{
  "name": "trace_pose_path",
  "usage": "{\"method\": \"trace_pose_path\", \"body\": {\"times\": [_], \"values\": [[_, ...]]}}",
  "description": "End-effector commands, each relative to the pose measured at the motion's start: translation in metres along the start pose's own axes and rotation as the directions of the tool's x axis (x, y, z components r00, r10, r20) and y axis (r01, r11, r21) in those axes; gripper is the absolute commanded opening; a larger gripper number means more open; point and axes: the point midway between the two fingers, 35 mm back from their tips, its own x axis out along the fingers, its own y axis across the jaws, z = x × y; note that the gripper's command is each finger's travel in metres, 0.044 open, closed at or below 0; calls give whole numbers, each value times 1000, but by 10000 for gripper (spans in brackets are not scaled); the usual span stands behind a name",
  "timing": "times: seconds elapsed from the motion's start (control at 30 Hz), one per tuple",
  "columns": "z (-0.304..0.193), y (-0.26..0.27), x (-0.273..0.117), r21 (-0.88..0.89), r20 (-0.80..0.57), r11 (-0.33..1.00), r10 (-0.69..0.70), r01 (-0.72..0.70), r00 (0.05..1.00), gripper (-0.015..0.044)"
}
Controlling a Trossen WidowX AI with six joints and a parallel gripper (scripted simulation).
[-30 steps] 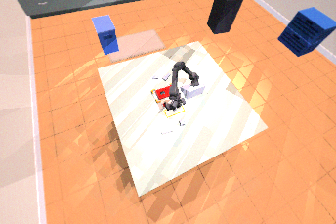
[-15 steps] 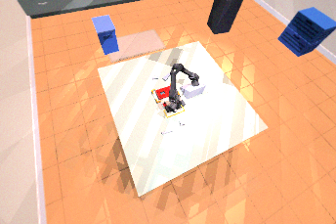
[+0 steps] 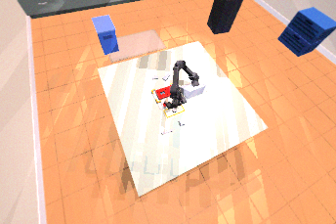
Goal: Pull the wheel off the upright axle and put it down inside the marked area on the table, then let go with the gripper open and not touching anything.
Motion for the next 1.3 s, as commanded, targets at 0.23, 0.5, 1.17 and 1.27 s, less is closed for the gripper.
{"method": "trace_pose_path", "body": {"times": [0.23, 0.5, 1.17, 1.27], "values": [[35, -82, -46, -6, 11, 1000, -31, 31, 999, 440], [35, -82, -46, -6, 11, 1000, -31, 31, 999, 440], [35, -82, -46, -6, 11, 1000, -31, 31, 999, 440], [35, -82, -46, -6, 11, 1000, -31, 31, 999, 440]]}}
